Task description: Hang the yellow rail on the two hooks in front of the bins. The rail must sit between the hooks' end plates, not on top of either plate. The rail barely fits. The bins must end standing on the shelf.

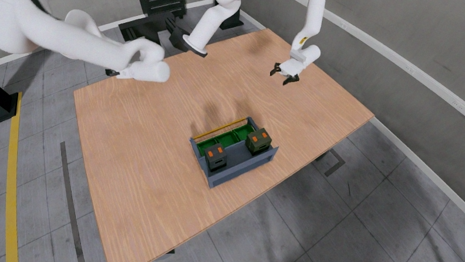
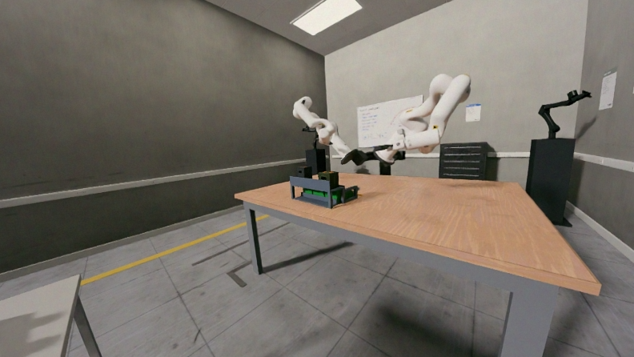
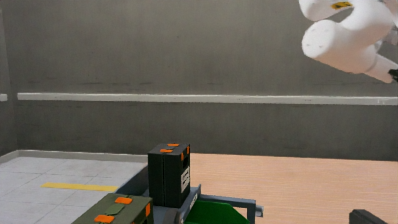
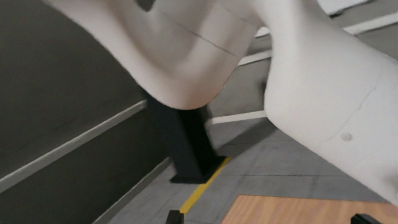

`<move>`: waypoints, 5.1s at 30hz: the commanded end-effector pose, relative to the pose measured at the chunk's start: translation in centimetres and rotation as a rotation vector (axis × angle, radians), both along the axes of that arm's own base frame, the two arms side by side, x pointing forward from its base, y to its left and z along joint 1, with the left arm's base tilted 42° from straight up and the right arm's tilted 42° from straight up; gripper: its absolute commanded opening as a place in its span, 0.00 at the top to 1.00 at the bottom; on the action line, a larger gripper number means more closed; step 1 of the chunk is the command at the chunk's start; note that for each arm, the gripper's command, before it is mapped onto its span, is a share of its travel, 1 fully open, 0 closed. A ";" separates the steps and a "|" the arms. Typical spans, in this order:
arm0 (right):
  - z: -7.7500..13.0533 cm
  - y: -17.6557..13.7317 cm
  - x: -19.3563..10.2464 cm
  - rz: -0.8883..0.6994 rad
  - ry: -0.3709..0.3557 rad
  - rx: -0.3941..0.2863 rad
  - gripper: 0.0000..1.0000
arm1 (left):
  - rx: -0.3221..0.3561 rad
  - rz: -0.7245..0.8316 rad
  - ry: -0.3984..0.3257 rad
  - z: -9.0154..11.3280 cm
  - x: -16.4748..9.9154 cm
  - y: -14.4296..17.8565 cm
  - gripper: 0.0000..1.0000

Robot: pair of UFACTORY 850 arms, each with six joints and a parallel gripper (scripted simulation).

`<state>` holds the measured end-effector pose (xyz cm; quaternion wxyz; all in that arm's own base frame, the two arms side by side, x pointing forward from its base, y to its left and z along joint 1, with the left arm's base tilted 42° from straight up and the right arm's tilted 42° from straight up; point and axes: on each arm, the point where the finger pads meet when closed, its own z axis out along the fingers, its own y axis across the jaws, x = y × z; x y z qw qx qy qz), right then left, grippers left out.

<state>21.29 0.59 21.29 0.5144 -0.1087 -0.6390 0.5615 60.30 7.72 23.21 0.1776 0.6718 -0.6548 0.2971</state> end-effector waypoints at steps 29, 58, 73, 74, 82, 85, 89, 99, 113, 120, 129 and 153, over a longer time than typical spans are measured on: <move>11.1 -14.0 5.0 -0.822 -0.992 -0.594 0.00 | 0.000 -0.001 -0.001 0.1 0.0 0.0 0.00; 31.2 -28.8 -7.2 -1.678 -1.432 -1.630 0.00 | 0.000 -0.001 -0.001 0.1 0.0 0.0 0.00; 40.9 -28.1 -16.0 -2.134 -1.479 -2.323 0.00 | 0.000 -0.001 -0.001 0.1 0.0 0.0 0.00; 41.5 -27.8 -16.4 -2.163 -1.476 -2.370 0.00 | 0.000 -0.001 -0.001 0.1 0.0 0.0 0.00; 44.3 -26.4 -18.9 -2.372 -1.429 -2.721 0.00 | 0.000 -0.001 -0.001 0.1 0.0 0.0 0.00; 45.5 -25.6 -19.8 -2.457 -1.396 -2.869 0.00 | 0.000 -0.001 -0.001 0.1 0.0 0.0 0.00; 46.7 -24.7 -20.7 -2.565 -1.337 -3.066 0.00 | 0.000 -0.001 -0.001 0.1 0.0 0.0 0.00; 48.3 -23.4 -21.8 -2.694 -1.237 -3.326 0.00 | 0.000 -0.001 -0.001 0.1 0.0 0.0 0.00; 49.1 -22.7 -22.3 -2.725 -1.211 -3.388 0.00 | 0.000 -0.001 -0.001 0.1 0.0 0.0 0.00; 49.1 -22.7 -22.3 -2.726 -1.211 -3.389 0.00 | 0.000 0.000 0.000 0.1 0.0 0.0 0.00; 49.1 -22.7 -22.3 -2.726 -1.211 -3.389 0.00 | 0.006 0.019 0.031 0.0 -0.1 -0.3 0.00; 49.1 -22.7 -22.3 -2.726 -1.211 -3.389 0.00 | 0.206 0.483 0.515 -0.6 -1.9 -3.9 0.00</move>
